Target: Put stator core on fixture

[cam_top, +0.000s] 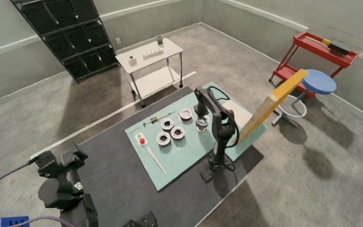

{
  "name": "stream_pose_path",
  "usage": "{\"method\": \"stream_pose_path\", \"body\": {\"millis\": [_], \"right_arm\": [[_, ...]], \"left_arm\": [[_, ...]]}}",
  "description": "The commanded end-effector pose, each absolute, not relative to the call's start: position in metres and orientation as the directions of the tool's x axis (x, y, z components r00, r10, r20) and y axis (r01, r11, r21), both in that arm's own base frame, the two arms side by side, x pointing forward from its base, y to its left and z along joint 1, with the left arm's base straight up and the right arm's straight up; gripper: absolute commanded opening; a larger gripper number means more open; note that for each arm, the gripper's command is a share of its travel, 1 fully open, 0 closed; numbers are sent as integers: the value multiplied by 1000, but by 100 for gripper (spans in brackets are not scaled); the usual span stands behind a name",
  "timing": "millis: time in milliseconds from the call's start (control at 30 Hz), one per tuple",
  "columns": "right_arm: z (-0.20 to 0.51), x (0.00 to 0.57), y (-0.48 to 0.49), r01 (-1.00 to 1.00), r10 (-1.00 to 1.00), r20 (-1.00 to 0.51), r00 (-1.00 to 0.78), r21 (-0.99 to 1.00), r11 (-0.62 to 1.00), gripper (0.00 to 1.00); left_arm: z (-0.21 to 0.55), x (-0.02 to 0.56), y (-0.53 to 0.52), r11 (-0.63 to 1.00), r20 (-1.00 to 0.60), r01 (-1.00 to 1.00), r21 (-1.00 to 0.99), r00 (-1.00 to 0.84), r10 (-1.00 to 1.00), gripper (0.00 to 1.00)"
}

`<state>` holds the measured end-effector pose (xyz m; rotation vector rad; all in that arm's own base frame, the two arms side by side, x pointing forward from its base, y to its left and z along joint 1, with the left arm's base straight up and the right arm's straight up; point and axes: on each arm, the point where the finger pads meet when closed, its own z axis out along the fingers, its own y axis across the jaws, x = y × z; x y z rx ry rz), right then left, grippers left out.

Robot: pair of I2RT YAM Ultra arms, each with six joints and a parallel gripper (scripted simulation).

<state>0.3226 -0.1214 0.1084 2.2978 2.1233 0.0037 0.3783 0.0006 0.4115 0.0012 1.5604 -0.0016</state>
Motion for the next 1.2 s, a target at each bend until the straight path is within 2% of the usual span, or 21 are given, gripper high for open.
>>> {"method": "stream_pose_path", "body": {"millis": [0,400,467,533,700,833,900,1167], "right_arm": [[140,310,-123,995,995,-36,88,42,-87,0],[133,311,-125,995,995,-35,88,39,-87,0],[140,331,-132,988,994,-61,87,130,-78,0],[120,316,-126,995,996,-41,82,64,-80,0],[122,319,-125,995,996,-39,82,58,-80,0],[90,319,-124,997,997,-22,77,2,-77,0],[109,321,-125,996,997,-33,76,38,-75,0],[102,322,-122,996,996,-34,78,51,-76,0]], "left_arm": [[443,371,0,1000,-996,5,-6,92,-7,100],[443,371,0,1000,-996,5,-6,92,-7,100],[443,371,0,1000,-996,5,-6,92,-7,100],[443,371,0,1000,-996,5,-6,92,-7,100],[443,371,0,1000,-996,5,-6,92,-7,100],[443,371,0,1000,-996,5,-6,92,-7,100],[443,371,0,1000,-996,5,-6,92,-7,100],[443,371,0,1000,-996,5,-6,92,-7,100]]}}
